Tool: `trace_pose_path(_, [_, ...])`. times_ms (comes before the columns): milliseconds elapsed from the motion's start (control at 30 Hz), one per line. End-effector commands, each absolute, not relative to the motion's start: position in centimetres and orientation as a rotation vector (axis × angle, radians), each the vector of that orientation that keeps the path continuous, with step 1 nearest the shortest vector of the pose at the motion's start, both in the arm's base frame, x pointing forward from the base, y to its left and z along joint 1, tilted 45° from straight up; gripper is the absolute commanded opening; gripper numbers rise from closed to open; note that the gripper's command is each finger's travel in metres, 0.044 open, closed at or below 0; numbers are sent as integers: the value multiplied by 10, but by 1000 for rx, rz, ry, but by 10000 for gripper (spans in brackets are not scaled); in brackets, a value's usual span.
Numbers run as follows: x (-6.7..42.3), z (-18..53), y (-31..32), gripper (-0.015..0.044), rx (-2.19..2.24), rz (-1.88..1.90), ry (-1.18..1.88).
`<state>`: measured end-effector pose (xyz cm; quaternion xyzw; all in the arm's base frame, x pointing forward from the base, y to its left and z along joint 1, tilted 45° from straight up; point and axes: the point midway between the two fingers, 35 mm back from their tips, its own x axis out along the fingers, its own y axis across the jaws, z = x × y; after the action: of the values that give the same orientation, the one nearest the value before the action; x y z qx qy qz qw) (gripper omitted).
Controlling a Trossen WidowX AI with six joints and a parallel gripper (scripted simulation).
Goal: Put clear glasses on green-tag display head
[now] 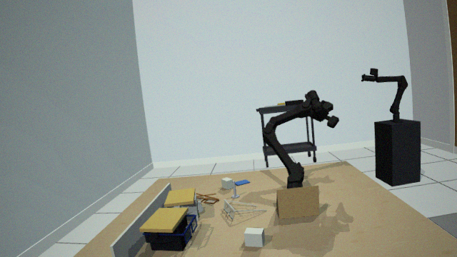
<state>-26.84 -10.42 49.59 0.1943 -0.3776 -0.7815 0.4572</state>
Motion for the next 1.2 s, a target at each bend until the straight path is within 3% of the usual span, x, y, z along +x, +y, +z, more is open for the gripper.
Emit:
trace_pose_path(0, [-268, 496, -104, 426, 479, -1926, -931])
trace_pose_path(233, [-268, 496, -104, 440, 479, -1926, -931])
trace_pose_path(367, [-281, 491, -88, 335, 386, -2049, -882])
trace_pose_path(533, [-324, 462, -22, 204, 348, -2326, -940])
trace_pose_path(833, [-349, 402, 113, 200, 354, -2808, -1006])
trace_pose_path(1167, [-299, 323, 263, 200, 568, -3296, -1079])
